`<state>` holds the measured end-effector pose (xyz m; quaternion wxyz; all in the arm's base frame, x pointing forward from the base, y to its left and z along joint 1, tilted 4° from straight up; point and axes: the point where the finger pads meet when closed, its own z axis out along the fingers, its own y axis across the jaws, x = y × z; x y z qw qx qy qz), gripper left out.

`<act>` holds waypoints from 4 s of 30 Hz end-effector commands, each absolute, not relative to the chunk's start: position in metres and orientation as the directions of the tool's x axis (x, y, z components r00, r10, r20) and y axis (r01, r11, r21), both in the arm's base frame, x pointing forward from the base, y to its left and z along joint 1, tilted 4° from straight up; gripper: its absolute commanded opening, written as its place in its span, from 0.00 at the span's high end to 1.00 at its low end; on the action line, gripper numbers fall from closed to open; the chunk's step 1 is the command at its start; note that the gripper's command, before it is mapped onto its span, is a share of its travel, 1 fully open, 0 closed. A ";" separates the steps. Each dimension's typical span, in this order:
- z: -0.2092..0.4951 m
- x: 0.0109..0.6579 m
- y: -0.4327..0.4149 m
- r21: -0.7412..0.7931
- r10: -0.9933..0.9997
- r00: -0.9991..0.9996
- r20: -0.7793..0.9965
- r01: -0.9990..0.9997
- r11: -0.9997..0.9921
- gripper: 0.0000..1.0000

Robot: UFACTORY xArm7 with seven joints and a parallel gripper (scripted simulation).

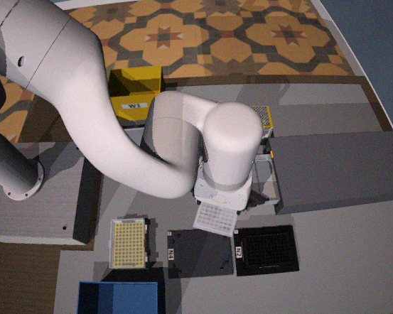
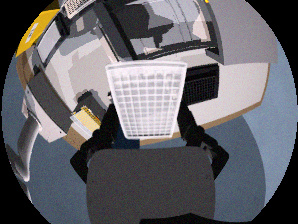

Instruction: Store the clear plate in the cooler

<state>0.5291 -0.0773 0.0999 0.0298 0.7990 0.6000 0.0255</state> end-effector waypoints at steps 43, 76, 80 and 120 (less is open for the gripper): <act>0.106 0.584 0.021 0.079 0.998 -0.064 -0.011 0.995 0.065 1.00; 0.084 0.590 0.028 0.079 0.998 -0.064 -0.010 0.995 0.065 1.00; 0.078 0.590 0.028 0.079 0.998 -0.064 -0.010 0.995 0.065 1.00; 0.021 0.594 0.027 0.079 0.998 -0.064 -0.010 0.995 0.065 1.00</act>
